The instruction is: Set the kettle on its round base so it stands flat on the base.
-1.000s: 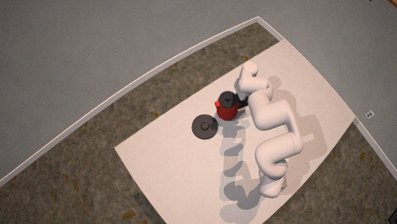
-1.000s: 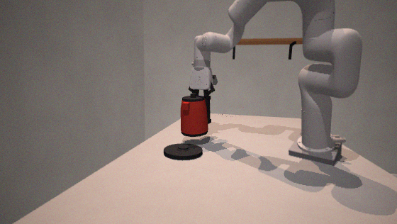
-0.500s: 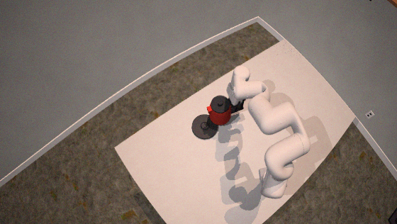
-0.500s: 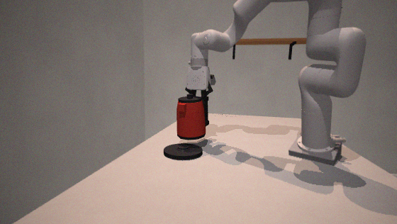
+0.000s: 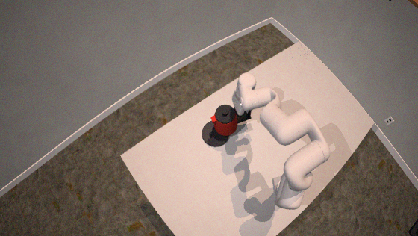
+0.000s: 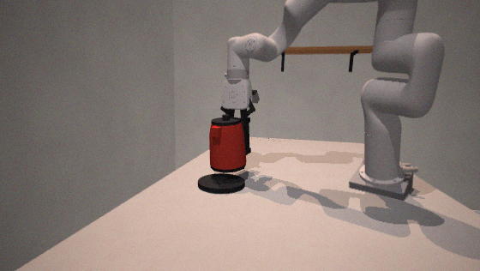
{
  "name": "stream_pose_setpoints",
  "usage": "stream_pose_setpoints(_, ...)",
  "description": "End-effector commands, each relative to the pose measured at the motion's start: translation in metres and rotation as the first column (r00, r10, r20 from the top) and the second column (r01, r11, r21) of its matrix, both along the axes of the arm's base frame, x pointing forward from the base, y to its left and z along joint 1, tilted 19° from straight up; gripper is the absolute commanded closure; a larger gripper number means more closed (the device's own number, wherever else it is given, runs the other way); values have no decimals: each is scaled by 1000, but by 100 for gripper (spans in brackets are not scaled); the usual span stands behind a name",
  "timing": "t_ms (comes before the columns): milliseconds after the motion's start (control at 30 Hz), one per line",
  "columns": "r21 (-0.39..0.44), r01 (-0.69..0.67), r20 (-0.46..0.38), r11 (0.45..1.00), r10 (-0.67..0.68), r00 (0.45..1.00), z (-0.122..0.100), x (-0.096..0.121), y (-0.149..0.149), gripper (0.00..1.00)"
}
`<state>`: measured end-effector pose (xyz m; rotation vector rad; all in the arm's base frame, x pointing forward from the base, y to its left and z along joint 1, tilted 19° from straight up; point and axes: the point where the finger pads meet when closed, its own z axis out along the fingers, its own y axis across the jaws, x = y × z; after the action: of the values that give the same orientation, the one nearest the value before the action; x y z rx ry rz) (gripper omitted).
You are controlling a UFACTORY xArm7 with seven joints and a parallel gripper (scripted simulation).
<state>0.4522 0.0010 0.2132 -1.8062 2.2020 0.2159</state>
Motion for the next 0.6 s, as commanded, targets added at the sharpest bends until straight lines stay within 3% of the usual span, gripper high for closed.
stream_pose_setpoints(0,0,2,5,1000,-2,1000,3,1,3,100)
stream_pose_setpoints(567,0,2,5,1000,-2,1000,11,-1,31,100)
